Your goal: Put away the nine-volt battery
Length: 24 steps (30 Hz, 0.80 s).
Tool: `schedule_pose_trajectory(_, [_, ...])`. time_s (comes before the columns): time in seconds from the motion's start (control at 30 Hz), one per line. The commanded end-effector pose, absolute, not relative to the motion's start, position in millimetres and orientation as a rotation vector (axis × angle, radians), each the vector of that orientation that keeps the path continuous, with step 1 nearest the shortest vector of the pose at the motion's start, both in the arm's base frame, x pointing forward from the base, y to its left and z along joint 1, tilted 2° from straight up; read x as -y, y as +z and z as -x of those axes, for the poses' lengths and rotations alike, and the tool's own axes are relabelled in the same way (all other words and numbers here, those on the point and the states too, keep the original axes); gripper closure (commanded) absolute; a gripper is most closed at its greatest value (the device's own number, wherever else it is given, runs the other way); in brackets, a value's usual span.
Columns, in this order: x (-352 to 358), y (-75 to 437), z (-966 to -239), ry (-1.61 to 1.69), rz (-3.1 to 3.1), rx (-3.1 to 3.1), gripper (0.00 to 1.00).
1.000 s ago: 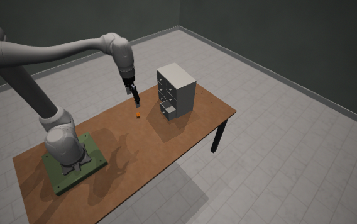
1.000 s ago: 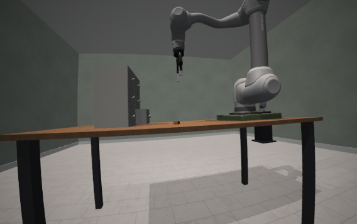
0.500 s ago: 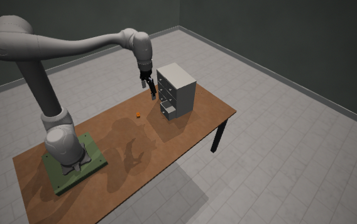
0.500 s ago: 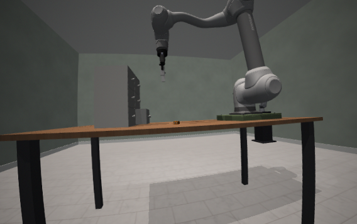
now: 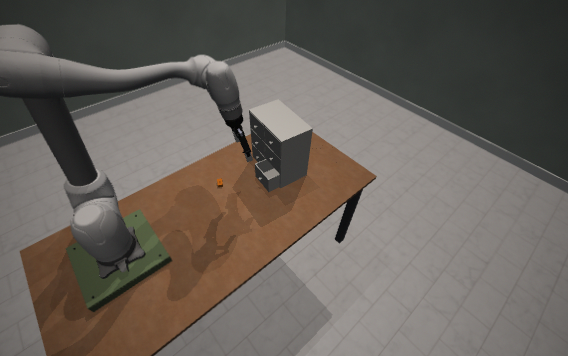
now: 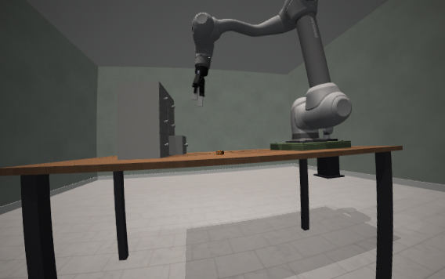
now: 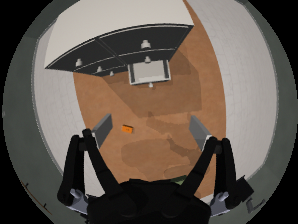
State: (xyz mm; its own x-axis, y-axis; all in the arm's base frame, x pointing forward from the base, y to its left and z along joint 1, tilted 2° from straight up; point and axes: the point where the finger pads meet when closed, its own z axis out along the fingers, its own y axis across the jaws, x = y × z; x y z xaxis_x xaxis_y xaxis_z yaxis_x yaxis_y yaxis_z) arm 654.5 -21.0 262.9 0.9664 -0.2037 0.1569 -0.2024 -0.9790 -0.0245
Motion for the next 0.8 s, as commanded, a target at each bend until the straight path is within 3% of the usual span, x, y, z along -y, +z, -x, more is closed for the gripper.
schedule_pose_trajectory(0.0, [21.9, 243.6, -674.0, -0.398, 3.092, -0.461, 0.00])
schedule_pose_trajectory(0.27, [23.1, 210.3, -707.9, -0.650, 3.028, -0.700, 0.00])
schedule_pose_trajectory(0.77, [23.6, 195.2, -723.4, -0.765, 2.985, -0.807, 0.00])
